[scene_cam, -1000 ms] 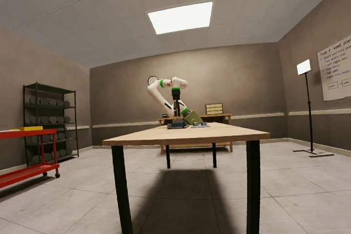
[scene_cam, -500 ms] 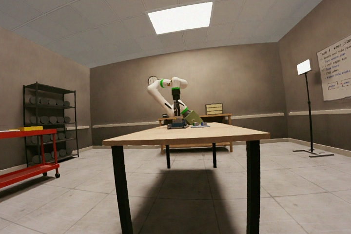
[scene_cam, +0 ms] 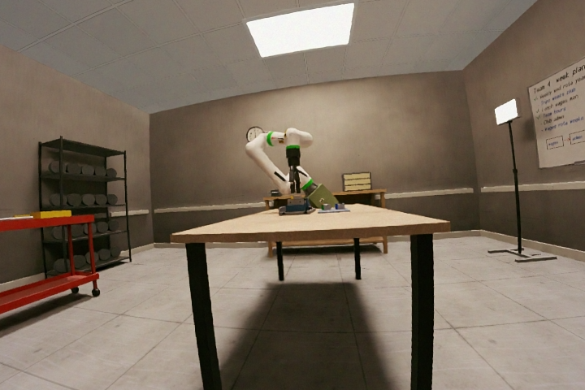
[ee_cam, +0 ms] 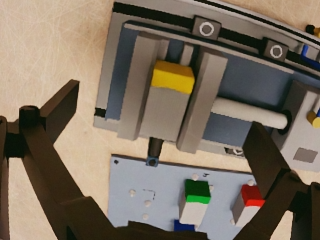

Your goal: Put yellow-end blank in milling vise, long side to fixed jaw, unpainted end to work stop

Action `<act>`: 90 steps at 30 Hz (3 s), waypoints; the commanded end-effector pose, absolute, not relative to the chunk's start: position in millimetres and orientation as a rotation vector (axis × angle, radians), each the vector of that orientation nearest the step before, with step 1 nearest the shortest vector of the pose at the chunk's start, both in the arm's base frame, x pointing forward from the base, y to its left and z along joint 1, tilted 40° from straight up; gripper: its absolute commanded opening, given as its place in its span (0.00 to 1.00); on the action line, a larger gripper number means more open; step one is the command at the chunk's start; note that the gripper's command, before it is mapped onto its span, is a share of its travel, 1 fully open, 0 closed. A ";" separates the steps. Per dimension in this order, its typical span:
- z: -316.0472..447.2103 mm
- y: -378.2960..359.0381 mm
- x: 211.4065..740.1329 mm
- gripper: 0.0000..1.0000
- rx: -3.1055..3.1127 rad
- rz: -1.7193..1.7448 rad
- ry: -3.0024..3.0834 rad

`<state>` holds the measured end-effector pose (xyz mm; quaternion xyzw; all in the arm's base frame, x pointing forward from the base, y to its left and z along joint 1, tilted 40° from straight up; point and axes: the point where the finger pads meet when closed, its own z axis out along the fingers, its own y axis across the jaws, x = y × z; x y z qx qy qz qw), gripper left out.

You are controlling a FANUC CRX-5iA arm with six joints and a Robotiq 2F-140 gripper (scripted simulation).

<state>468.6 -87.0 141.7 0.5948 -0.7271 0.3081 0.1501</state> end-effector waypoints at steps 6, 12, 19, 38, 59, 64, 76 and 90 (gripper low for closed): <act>143.6 -85.4 468.8 1.00 1.710 0.887 -2.089; 144.0 -85.1 468.8 1.00 1.710 0.887 -2.089; 145.1 -84.2 468.6 1.00 1.710 0.887 -2.089; 147.5 -82.3 468.1 1.00 1.710 0.887 -2.089; 151.3 -79.1 467.3 1.00 1.710 0.887 -2.089; 151.6 -78.9 467.3 1.00 1.710 0.887 -2.089; 154.1 -76.8 466.8 1.00 1.710 0.887 -2.089; 153.5 -77.3 466.9 1.00 1.710 0.887 -2.089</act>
